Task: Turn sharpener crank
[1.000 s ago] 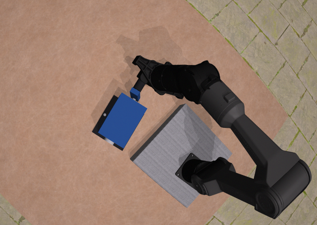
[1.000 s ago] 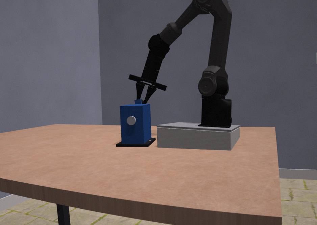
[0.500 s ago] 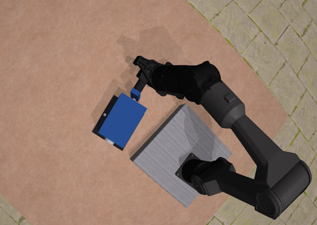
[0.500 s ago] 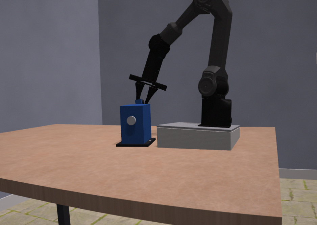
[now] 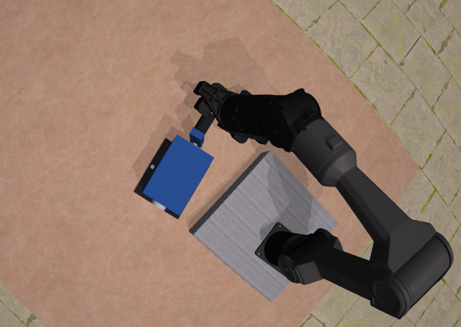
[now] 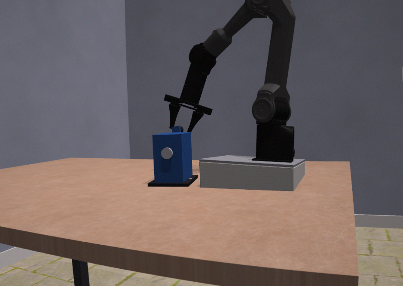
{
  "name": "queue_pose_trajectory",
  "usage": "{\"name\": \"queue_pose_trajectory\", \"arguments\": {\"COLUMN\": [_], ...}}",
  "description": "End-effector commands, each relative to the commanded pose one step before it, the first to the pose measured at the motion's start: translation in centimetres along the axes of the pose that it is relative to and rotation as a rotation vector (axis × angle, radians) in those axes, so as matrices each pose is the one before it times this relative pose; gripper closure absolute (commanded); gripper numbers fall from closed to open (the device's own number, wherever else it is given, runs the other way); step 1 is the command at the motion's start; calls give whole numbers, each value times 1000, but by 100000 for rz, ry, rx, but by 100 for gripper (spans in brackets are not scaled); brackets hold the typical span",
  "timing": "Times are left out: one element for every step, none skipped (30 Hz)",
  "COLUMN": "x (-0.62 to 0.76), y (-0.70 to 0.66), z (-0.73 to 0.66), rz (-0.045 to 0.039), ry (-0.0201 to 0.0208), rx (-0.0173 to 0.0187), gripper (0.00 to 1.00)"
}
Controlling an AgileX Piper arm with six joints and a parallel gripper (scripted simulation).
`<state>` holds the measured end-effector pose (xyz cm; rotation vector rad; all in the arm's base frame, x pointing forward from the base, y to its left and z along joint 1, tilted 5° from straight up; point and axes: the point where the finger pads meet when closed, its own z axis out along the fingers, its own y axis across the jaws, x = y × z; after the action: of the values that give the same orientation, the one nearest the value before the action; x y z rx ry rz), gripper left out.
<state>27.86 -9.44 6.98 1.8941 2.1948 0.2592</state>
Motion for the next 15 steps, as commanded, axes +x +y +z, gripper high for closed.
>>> {"name": "queue_pose_trajectory", "arguments": {"x": [-7,0,0,0,0,0,0,0,0,0,-62,-17,-3,1,2], "y": [13,0,0,0,0,0,0,0,0,0,86,-11,-2,0,1], "z": [-43,0,0,0,0,0,0,0,0,0,-392,-267,-267,-267,-267], "rz": [-98,0,0,0,0,0,0,0,0,0,-57,35,45,29,8], "ry": [-57,0,0,0,0,0,0,0,0,0,-241,-45,-8,0,5], "rx": [-120,0,0,0,0,0,0,0,0,0,-340,28,6,1,-3], "gripper": [31,31,31,31,31,31,31,31,31,31,31,31,31,31,31]}}
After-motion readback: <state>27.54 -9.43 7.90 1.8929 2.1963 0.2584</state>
